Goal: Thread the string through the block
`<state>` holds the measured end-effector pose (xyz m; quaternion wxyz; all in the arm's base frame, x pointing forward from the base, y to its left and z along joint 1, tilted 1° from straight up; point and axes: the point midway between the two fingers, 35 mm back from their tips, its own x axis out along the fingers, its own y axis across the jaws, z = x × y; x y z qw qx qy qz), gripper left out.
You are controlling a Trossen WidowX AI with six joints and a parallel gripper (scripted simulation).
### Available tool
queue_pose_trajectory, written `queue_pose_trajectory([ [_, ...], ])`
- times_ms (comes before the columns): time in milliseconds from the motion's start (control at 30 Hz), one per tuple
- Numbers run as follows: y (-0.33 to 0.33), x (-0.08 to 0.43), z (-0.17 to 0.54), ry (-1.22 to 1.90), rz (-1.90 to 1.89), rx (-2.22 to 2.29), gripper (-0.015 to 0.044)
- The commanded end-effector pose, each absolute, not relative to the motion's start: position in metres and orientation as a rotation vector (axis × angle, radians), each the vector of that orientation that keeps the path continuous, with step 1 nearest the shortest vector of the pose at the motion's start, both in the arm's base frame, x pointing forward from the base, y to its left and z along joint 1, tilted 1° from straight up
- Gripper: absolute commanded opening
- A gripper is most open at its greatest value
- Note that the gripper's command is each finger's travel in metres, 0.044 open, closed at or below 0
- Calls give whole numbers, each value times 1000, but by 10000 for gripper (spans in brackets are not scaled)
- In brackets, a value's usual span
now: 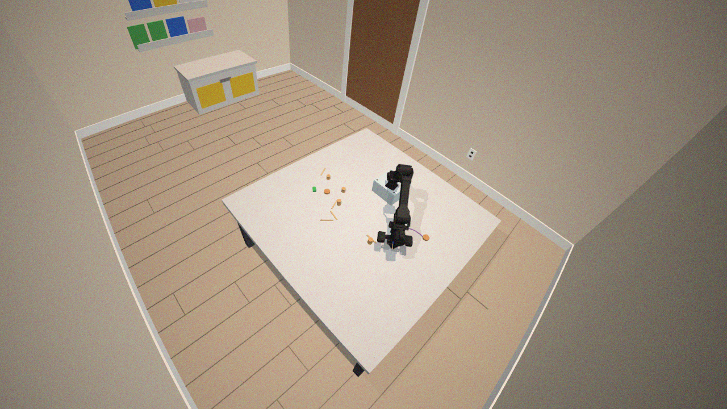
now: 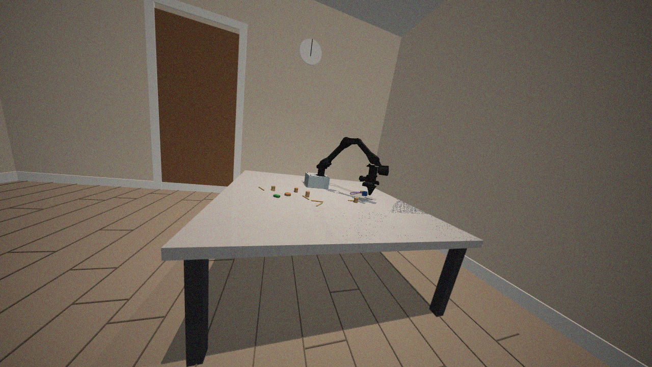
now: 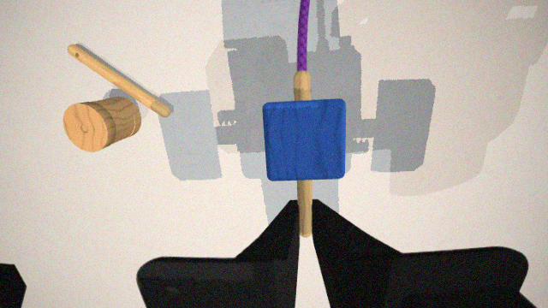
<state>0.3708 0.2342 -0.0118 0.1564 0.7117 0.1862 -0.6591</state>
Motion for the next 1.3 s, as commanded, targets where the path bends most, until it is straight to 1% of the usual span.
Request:
queue_pose_trajectory([
  [0, 236, 376, -9, 537, -1885, 2031, 0],
  [1267, 254, 412, 48, 554, -1838, 2082, 0],
])
